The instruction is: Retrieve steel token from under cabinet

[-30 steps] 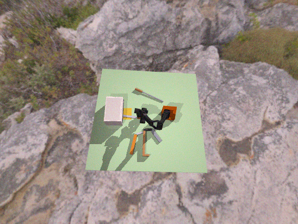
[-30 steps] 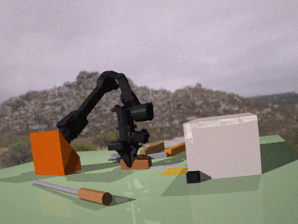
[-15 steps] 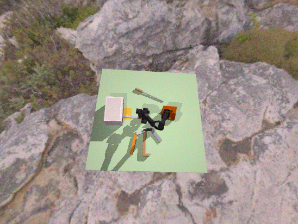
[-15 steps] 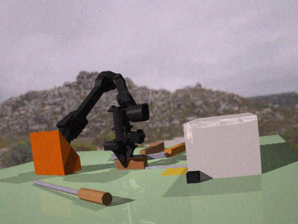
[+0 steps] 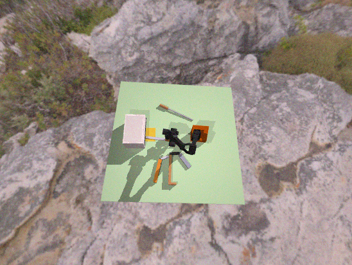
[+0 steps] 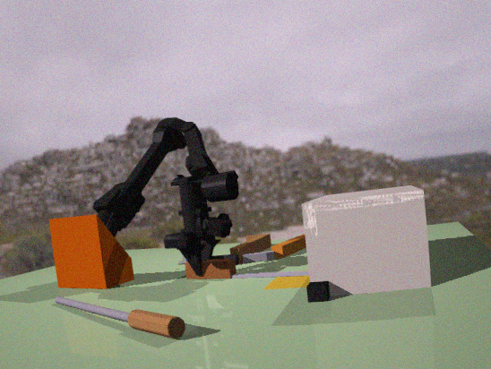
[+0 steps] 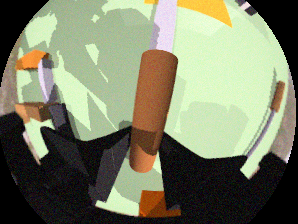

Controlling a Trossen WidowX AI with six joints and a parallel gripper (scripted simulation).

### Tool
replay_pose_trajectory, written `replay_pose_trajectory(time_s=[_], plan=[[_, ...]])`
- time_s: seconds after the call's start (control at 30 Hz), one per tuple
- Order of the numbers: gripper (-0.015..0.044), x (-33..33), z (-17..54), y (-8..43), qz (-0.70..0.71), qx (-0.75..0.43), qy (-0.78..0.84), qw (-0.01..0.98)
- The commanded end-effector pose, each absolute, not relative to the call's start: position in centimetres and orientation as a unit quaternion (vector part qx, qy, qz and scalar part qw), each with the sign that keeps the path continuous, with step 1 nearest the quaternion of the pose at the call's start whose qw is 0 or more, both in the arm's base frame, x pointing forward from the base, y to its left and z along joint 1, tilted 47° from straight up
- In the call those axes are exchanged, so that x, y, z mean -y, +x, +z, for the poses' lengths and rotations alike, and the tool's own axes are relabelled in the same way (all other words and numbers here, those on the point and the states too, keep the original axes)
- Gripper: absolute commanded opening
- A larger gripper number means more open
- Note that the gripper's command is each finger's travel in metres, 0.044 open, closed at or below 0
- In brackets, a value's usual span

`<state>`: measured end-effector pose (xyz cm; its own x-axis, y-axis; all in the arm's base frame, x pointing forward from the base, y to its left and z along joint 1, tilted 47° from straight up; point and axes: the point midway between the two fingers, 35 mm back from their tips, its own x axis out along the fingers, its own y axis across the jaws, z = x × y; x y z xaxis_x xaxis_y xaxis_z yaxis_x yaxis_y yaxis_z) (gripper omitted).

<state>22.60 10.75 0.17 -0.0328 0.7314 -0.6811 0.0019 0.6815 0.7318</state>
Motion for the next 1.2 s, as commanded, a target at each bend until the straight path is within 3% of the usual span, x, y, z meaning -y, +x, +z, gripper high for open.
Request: replay_pose_trajectory(time_s=[0.0, 1.17], plan=[[0.0000, -10.8, 0.1, 21.8, 0.286, -0.661, 0.278, 0.636], [0.0000, -11.6, 1.4, 21.3, 0.248, -0.675, 0.313, 0.620]])
